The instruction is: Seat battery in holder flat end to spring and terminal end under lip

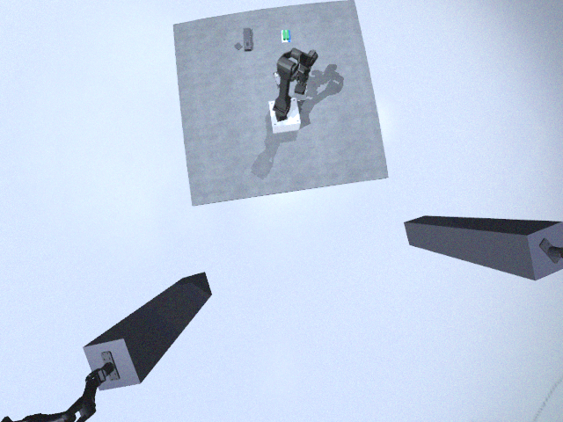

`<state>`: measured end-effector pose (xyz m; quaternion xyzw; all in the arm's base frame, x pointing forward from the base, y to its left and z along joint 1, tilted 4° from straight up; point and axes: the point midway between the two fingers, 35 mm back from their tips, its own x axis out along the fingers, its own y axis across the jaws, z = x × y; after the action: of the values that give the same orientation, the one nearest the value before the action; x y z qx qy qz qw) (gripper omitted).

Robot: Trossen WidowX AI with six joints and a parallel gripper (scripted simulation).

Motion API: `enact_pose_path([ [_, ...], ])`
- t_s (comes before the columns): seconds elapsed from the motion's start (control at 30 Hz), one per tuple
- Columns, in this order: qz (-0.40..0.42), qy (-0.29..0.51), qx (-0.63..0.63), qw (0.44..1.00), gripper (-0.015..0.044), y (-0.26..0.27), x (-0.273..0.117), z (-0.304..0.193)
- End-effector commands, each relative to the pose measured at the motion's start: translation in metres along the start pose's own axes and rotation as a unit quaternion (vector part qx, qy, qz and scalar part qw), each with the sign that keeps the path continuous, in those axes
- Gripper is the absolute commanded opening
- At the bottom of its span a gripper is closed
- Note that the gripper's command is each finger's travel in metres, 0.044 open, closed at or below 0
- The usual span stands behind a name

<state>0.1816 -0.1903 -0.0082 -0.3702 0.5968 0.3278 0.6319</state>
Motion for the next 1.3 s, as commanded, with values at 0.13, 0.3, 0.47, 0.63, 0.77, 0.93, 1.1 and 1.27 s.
enact_pose_path([
  [0.13,0.000,-0.002,0.034,0.999,0.0059,-0.005,-0.010,0.012],
  [0.3,0.001,-0.003,0.107,0.994,0.0059,-0.015,-0.015,0.035],
  [0.47,0.001,-0.004,0.181,0.983,0.0059,-0.024,-0.019,0.060],
  [0.63,0.002,-0.005,0.254,0.967,0.0059,-0.029,-0.024,0.086],
  [0.77,0.002,-0.006,0.311,0.950,0.0059,-0.032,-0.027,0.108],
  [0.93,0.003,-0.007,0.382,0.924,0.0059,-0.033,-0.033,0.135],
  [1.1,0.004,-0.009,0.448,0.894,0.0059,-0.031,-0.038,0.163],
  [1.27,0.005,-0.009,0.457,0.889,0.0059,-0.030,-0.038,0.166],
])
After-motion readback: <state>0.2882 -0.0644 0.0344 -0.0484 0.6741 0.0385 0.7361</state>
